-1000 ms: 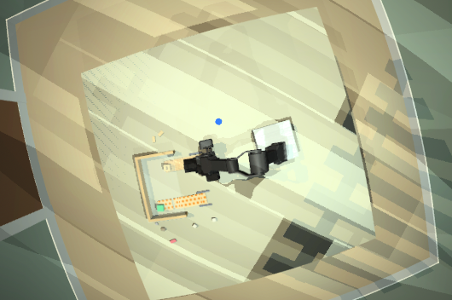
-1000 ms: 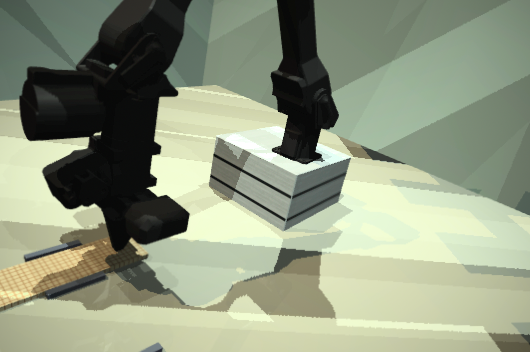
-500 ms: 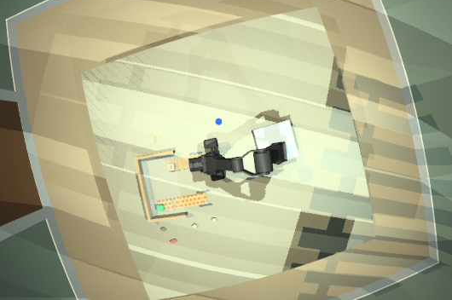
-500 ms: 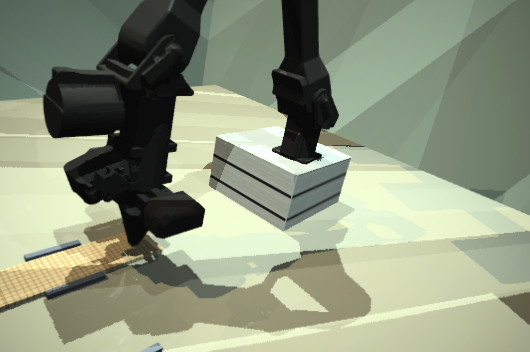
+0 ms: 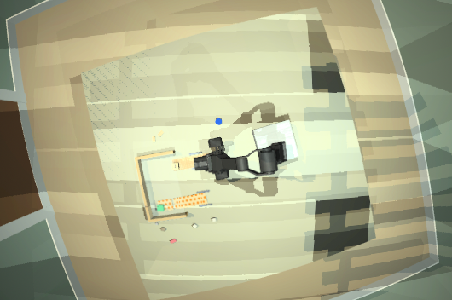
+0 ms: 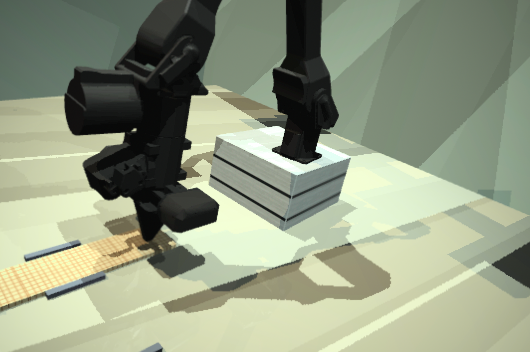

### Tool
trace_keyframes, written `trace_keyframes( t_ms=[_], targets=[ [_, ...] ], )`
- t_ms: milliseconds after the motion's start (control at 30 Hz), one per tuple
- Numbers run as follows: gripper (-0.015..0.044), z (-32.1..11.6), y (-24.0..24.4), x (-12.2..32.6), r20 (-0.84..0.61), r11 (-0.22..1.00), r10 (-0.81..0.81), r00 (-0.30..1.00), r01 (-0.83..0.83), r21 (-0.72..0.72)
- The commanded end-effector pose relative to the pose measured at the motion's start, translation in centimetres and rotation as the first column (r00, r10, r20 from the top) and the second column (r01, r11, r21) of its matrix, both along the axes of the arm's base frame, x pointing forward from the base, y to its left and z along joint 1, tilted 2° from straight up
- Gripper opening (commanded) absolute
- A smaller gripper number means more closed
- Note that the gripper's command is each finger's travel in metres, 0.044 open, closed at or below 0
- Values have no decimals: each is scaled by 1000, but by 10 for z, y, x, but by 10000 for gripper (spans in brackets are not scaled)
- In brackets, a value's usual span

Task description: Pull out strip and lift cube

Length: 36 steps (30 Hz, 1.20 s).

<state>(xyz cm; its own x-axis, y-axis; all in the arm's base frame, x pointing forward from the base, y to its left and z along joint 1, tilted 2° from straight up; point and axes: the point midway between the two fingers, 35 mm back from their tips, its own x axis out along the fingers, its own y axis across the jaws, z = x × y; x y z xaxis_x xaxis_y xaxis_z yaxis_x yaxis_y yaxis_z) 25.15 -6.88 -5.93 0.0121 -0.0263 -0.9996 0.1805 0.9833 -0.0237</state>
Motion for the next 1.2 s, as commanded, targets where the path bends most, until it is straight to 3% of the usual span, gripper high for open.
trace_keyframes(
  t_ms=[0, 1167],
  targets=[
    [0, -4, 3, -15, -27, 1000, 5, 1000, -4, 5],
    [0, -4, 13, -62, -31, 1000, 5, 1000, -4, 6]
  ],
)
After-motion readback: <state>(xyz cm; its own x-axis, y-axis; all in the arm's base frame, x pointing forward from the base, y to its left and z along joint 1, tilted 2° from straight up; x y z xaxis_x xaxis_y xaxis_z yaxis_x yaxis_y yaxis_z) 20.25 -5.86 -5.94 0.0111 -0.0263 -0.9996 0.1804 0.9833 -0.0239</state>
